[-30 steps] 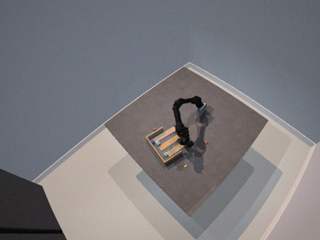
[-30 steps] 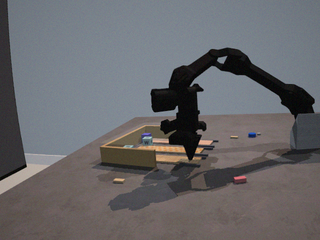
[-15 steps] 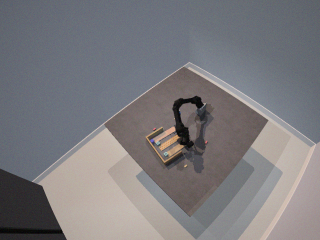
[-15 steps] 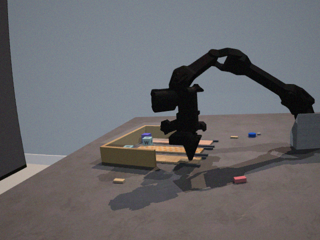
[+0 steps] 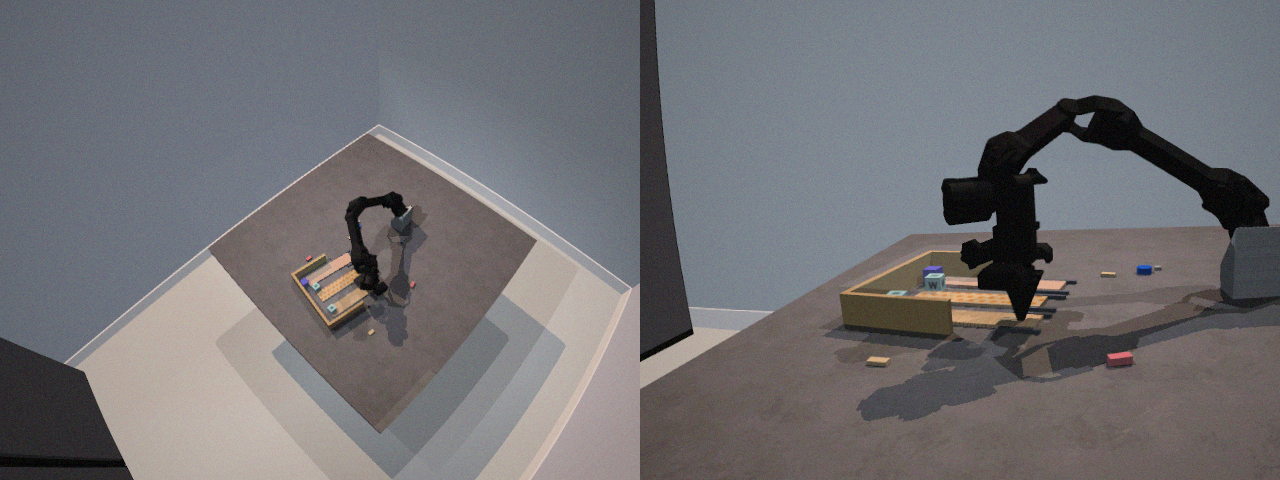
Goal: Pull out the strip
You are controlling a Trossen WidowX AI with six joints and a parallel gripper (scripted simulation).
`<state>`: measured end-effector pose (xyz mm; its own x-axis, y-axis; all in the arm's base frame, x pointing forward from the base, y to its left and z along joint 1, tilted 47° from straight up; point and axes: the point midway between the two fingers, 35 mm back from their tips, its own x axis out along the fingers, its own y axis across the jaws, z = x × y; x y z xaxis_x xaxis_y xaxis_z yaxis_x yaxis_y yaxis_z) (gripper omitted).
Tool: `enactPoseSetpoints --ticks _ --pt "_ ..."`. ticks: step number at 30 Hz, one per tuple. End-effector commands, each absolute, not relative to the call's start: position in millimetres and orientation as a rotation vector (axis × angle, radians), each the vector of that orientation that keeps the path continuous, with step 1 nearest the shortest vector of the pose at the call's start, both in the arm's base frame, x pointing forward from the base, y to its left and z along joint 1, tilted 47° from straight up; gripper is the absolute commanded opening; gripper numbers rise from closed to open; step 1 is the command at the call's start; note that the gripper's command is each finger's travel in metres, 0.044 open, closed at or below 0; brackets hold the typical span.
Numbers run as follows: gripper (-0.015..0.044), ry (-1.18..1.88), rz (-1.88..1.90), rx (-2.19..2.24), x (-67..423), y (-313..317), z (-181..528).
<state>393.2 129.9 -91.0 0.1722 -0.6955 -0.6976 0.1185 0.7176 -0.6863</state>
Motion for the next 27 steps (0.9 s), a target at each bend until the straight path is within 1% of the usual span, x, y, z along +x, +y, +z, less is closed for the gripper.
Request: enactPoseSetpoints --ticks 1,27 --pt "0.0 1.275 -0.621 -0.555 393.7 128.6 -92.0" --pt "0.0 1.275 -0.621 -0.555 395.3 127.1 -93.9"
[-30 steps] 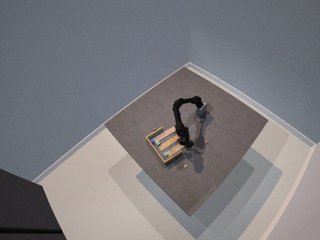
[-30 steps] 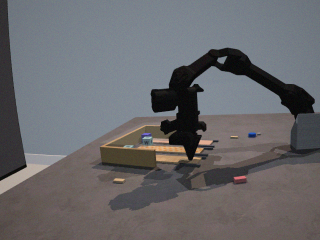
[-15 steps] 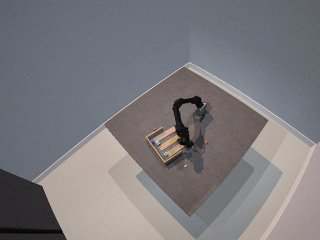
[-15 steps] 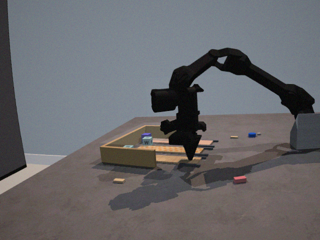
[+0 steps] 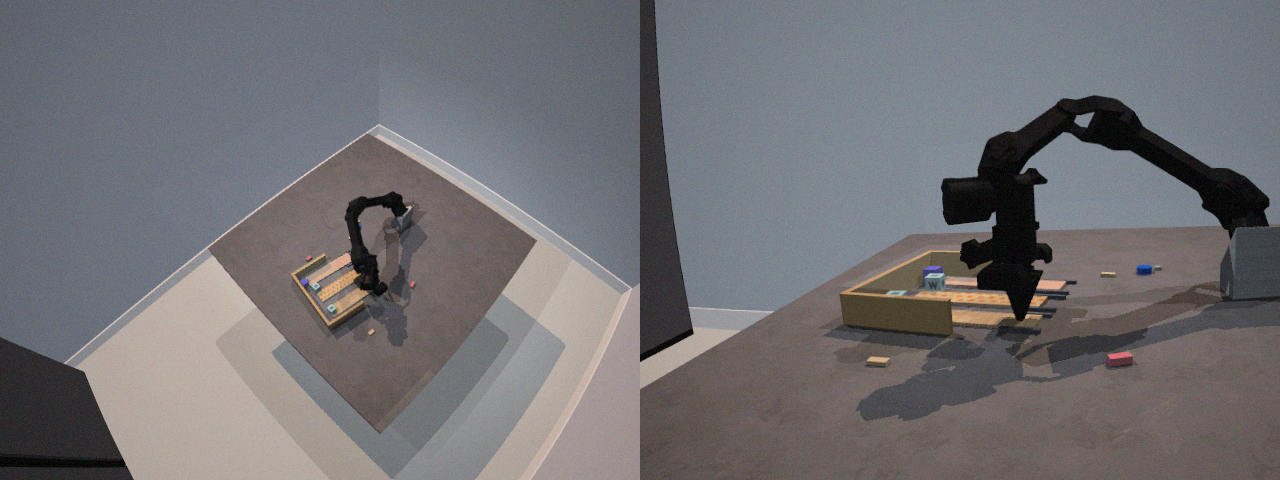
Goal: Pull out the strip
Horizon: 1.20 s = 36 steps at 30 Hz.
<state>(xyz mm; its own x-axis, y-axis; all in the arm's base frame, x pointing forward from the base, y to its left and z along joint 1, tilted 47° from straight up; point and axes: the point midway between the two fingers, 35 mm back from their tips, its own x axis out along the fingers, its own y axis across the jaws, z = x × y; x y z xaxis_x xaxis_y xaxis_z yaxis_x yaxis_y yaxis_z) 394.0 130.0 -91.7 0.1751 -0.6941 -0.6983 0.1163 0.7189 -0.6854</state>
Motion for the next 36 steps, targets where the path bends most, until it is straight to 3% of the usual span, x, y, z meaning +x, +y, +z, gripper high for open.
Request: enactPoseSetpoints --ticks 1,36 --pt "0.0 1.275 -0.621 -0.555 395 127 -94" --pt "0.0 1.277 -0.621 -0.556 370 126 -102"
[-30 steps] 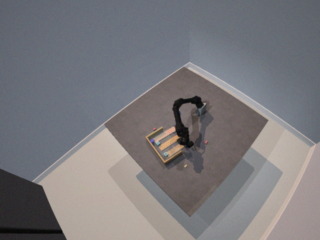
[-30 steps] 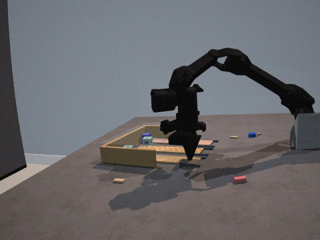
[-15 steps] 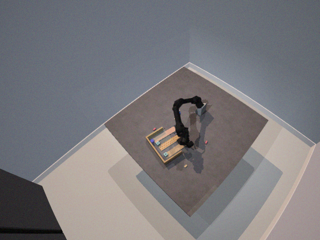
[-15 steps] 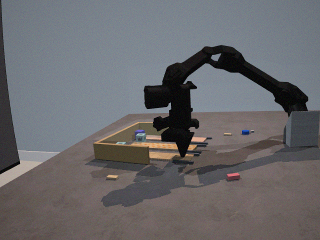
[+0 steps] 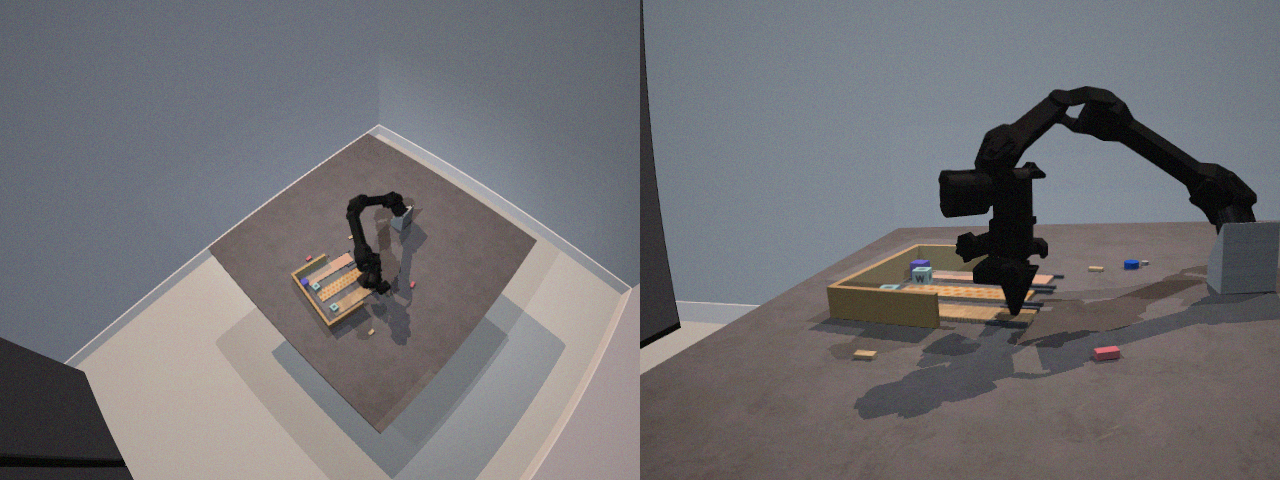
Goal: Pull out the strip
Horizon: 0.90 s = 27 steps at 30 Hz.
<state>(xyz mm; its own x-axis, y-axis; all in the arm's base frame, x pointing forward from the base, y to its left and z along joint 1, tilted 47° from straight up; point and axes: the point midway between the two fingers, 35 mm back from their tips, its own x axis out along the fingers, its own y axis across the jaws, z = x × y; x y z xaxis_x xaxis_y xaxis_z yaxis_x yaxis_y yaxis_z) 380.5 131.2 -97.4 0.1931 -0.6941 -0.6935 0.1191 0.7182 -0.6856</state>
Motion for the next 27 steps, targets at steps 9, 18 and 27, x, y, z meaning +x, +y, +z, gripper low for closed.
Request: enactPoseSetpoints --ticks 9,18,27 --pt "0.0 1.277 -0.62 -0.556 357 125 -106" --pt "0.0 1.278 -0.62 -0.556 344 125 -109" --pt "0.0 1.279 -0.62 -0.556 331 125 -112"
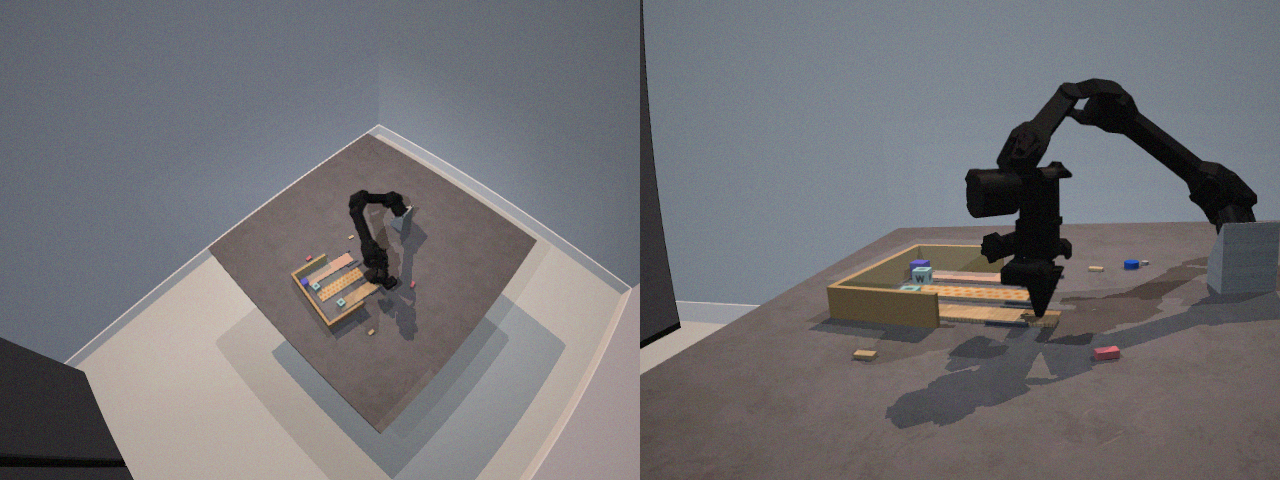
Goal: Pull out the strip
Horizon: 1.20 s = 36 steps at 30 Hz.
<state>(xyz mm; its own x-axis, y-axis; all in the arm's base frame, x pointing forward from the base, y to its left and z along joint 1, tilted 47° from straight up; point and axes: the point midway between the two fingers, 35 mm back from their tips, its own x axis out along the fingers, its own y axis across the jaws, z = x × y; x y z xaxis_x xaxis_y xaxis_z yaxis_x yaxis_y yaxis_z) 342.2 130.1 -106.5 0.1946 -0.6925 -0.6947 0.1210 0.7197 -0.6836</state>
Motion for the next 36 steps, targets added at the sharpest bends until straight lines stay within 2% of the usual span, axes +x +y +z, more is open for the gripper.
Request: enactPoseSetpoints --ticks 1,36 --pt "0.0 1.279 -0.62 -0.556 329 125 -112" --pt "0.0 1.282 -0.619 -0.556 277 123 -124"
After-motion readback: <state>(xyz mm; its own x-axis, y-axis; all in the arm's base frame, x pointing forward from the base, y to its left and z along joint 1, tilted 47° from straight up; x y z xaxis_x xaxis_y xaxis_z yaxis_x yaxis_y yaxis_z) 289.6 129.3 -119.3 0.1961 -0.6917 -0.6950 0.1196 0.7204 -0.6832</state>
